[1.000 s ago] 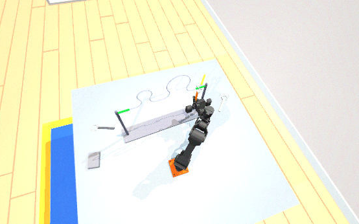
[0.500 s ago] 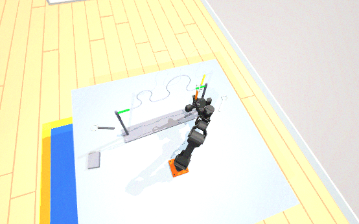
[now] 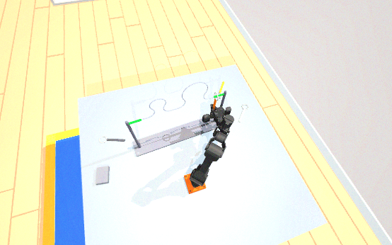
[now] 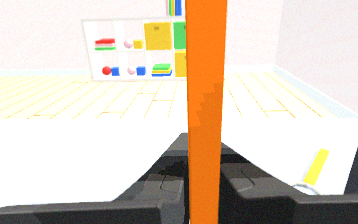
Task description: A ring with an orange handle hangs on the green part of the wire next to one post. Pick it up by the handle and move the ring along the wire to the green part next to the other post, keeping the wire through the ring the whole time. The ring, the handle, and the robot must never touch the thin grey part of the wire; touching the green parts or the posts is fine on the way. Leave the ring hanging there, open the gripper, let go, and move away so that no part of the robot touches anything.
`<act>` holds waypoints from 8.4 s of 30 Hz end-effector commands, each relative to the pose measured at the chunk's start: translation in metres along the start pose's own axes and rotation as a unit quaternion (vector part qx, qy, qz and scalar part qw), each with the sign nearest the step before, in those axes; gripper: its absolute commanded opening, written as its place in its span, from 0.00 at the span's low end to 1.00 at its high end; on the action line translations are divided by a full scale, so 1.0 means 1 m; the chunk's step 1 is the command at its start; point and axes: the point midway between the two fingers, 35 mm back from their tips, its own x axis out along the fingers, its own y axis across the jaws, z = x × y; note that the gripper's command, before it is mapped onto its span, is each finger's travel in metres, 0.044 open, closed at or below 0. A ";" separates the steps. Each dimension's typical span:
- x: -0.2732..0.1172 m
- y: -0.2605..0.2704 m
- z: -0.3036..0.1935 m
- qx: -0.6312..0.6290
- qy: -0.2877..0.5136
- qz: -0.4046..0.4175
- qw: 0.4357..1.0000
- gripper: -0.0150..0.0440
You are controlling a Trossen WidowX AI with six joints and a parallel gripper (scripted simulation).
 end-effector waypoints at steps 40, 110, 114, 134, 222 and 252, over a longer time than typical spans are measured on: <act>0.001 0.047 0.001 0.040 0.000 -0.001 0.999 0.00; -0.060 0.184 0.128 0.592 0.205 0.155 0.764 0.00; -0.060 0.186 0.138 0.619 0.201 0.162 0.742 0.00; -0.060 0.187 0.185 0.725 0.176 0.189 0.638 0.00; -0.061 0.172 0.219 0.627 0.218 0.146 0.733 0.00; -0.061 0.169 0.207 0.501 0.245 0.098 0.824 0.00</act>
